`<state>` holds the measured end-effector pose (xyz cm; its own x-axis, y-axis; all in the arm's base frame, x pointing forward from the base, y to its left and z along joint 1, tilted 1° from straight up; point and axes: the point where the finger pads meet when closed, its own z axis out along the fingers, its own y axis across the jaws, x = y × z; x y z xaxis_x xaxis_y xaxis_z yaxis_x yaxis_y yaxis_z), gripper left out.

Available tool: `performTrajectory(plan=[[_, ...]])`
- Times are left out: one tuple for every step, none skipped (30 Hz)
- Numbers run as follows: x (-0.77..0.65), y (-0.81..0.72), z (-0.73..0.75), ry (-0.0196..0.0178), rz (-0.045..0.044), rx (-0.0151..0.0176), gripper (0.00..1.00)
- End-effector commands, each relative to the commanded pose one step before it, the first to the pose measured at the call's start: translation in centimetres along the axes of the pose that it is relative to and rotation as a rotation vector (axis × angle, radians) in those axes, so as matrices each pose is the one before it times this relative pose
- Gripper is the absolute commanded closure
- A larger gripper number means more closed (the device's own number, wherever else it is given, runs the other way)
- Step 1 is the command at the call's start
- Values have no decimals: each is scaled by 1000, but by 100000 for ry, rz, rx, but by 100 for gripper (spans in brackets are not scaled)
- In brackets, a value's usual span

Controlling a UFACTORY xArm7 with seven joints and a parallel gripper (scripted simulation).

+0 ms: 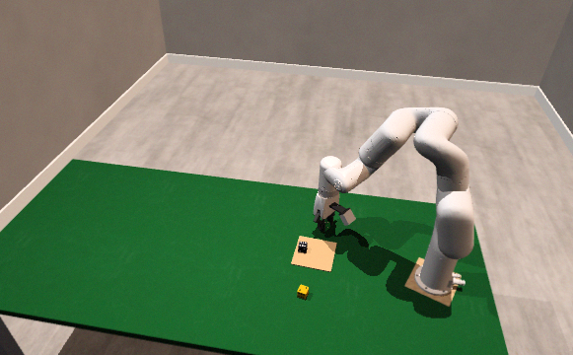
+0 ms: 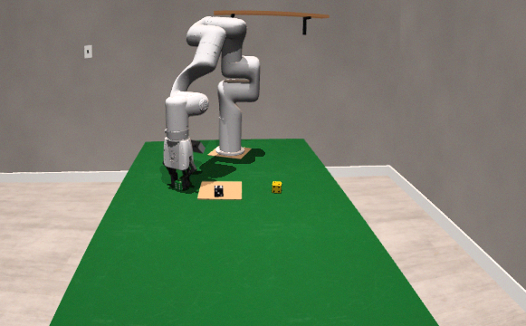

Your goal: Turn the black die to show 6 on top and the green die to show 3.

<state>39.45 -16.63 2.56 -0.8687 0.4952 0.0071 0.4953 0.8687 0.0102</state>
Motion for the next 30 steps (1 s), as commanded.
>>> performTrajectory(plan=[[-213, 36, 361, -499, -7, -186, 53], [0, 0, 96, 0, 0, 0, 53], [0, 0, 75, 0, 0, 0, 53], [0, 0, 55, 0, 0, 0, 53], [0, 0, 36, 0, 0, 0, 53], [0, 0, 20, 0, 0, 0, 53], [0, 0, 8, 0, 0, 0, 53], [0, 0, 1, 0, 0, 0, 53], [0, 0, 0, 0, 0, 0, 53], [0, 0, 0, 0, 0, 0, 53], [0, 0, 0, 0, 0, 0, 53], [0, 0, 0, 0, 0, 0, 53], [0, 0, 0, 0, 0, 0, 53], [0, 0, 0, 0, 0, 0, 53], [0, 0, 0, 0, 0, 0, 53], [0, 0, 0, 0, 0, 0, 53], [0, 0, 0, 0, 0, 0, 53], [0, 0, 0, 0, 0, 0, 53], [0, 0, 0, 0, 0, 0, 53], [0, 0, 0, 0, 0, 0, 53], [0, 0, 0, 0, 0, 0, 53], [0, 0, 0, 0, 0, 0, 53], [0, 0, 0, 0, 0, 0, 53], [0, 0, 0, 0, 0, 0, 53], [0, 0, 0, 0, 0, 0, 53], [0, 0, 0, 0, 0, 0, 53], [0, 0, 0, 0, 0, 0, 53], [0, 0, 0, 0, 0, 0, 53], [0, 0, 0, 0, 0, 0, 53], [0, 0, 0, 0, 0, 0, 53]])
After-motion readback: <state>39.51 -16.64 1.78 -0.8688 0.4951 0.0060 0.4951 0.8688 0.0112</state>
